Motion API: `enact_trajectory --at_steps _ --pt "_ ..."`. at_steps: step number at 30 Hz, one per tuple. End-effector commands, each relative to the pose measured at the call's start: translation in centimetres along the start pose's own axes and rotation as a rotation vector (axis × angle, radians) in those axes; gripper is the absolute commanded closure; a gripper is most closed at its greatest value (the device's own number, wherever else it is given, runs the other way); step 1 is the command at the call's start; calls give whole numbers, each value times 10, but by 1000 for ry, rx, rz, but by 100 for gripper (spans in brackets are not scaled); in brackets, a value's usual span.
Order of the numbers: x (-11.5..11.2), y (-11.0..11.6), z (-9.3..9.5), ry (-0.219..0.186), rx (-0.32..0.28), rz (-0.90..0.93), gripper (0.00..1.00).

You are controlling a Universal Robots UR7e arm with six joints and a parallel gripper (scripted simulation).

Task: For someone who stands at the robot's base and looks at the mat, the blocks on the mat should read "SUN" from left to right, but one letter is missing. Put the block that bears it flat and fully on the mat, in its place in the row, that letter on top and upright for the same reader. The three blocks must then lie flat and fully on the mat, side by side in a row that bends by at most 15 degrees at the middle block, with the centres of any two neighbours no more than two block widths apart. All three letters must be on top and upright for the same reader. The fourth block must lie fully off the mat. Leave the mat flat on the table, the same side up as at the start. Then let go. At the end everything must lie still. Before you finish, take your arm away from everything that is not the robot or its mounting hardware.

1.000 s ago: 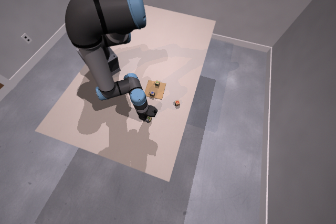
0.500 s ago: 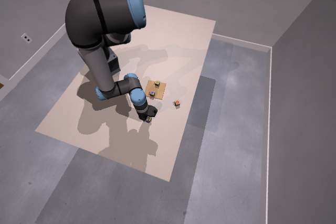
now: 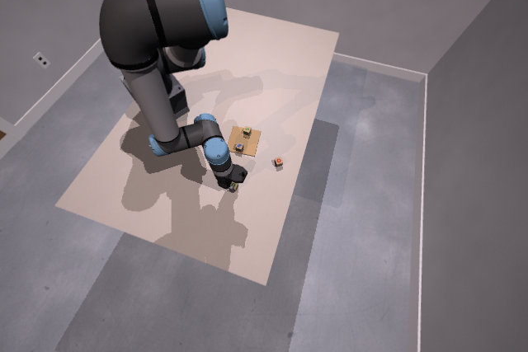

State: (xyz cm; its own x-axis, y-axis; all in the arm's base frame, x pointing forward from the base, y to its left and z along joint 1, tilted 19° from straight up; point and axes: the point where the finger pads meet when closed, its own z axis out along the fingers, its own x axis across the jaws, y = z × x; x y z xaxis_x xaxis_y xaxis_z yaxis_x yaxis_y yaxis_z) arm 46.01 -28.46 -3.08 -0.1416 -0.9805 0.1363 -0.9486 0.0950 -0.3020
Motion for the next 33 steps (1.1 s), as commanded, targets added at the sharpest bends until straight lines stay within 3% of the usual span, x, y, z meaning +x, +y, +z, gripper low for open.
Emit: enact_trajectory --at_steps 1,21,33 --pt "0 -1 -15 2 2 0 43" --pt "0 0 -83 2 2 0 43" --pt "0 0 -92 2 2 0 43"
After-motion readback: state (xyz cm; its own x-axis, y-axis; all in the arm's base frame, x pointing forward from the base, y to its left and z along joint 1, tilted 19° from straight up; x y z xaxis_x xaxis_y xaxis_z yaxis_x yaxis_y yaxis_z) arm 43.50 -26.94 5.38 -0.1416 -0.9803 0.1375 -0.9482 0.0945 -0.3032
